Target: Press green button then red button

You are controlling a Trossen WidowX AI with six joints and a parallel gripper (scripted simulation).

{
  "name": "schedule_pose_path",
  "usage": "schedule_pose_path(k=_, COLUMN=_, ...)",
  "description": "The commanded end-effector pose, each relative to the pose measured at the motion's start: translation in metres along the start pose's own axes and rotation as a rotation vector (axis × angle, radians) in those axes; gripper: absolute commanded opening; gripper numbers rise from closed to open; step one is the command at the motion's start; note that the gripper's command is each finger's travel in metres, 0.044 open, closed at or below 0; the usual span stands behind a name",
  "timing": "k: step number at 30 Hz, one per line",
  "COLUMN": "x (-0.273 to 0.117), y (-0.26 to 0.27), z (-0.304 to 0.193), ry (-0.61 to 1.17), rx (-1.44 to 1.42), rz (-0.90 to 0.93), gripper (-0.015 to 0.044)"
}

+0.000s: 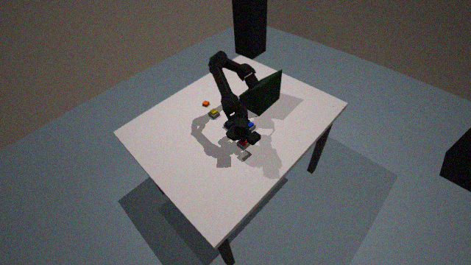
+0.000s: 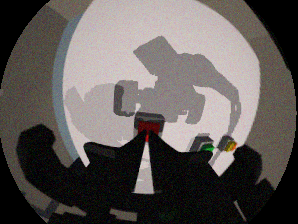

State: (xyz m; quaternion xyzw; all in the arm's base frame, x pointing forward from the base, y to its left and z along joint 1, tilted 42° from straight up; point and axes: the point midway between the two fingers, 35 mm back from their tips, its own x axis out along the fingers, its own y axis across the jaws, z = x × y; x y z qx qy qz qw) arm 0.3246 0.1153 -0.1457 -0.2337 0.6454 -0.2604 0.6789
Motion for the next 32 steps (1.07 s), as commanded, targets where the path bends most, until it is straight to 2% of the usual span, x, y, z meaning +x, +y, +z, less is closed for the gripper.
schedule_pose_path(k=1, x=0.002, y=-0.001, z=-0.002, ry=0.001, rx=-0.007, rz=-0.007, gripper=0.0020)
schedule_pose_path(k=6, x=0.002, y=-0.001, z=-0.002, ry=0.001, rx=-0.007, rz=-0.007, gripper=0.0020)
schedule_pose_path(k=11, x=-0.030, y=0.000, z=-0.002, ry=0.002, rx=-0.007, rz=-0.005, gripper=0.0020)
schedule_pose_path(k=16, x=-0.032, y=0.000, z=-0.002, ry=0.002, rx=-0.007, rz=-0.006, gripper=0.0020)
schedule_pose_path(k=18, x=-0.041, y=0.002, z=-0.010, ry=0.002, rx=-0.008, rz=-0.003, gripper=0.0072)
schedule_pose_path(k=23, x=-0.092, y=0.008, z=-0.070, ry=0.006, rx=-0.011, rz=-0.001, gripper=0.0204)
schedule_pose_path(k=30, x=-0.094, y=0.008, z=-0.072, ry=0.006, rx=-0.011, rz=-0.002, gripper=0.0387)
schedule_pose_path(k=32, x=-0.094, y=0.008, z=-0.072, ry=0.006, rx=-0.011, rz=-0.002, gripper=0.0400)
